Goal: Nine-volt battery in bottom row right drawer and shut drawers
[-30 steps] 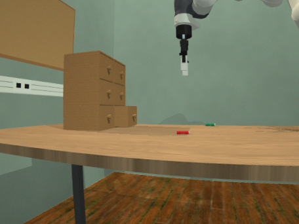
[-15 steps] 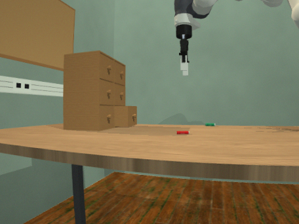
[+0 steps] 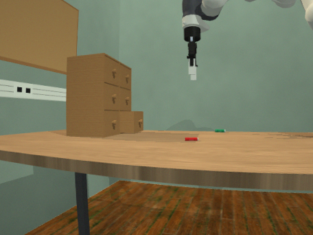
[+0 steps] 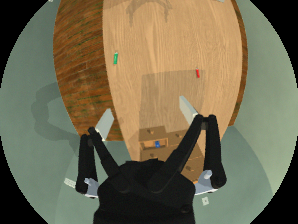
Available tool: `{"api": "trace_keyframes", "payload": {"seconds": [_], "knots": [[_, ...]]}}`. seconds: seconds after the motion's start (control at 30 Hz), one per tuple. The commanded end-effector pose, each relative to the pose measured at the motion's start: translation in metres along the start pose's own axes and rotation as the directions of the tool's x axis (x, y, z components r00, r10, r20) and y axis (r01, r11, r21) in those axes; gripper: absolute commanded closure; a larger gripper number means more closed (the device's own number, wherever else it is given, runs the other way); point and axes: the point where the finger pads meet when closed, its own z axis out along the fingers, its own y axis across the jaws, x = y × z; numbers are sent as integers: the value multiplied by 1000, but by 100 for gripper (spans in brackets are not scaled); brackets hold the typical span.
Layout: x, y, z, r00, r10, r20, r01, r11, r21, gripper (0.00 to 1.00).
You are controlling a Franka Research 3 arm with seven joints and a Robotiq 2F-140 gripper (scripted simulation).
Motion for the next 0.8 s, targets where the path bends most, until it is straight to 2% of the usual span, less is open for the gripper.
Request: {"api": "trace_keyframes", "payload": {"seconds": [0.0,0.07,0.17,0.23,0.53,0.63,0.77], "knots": [[-7,22,20,998,-69,12,69,996,-56,0],[-7,22,20,998,-69,12,69,996,-56,0],[-21,70,55,978,-197,68,206,965,-165,0],[-21,70,55,978,-197,68,206,965,-165,0],[-33,124,85,937,-306,167,342,899,-273,0],[-33,124,85,937,-306,167,342,899,-273,0],[-36,137,91,925,-326,197,373,879,-296,0]]}}
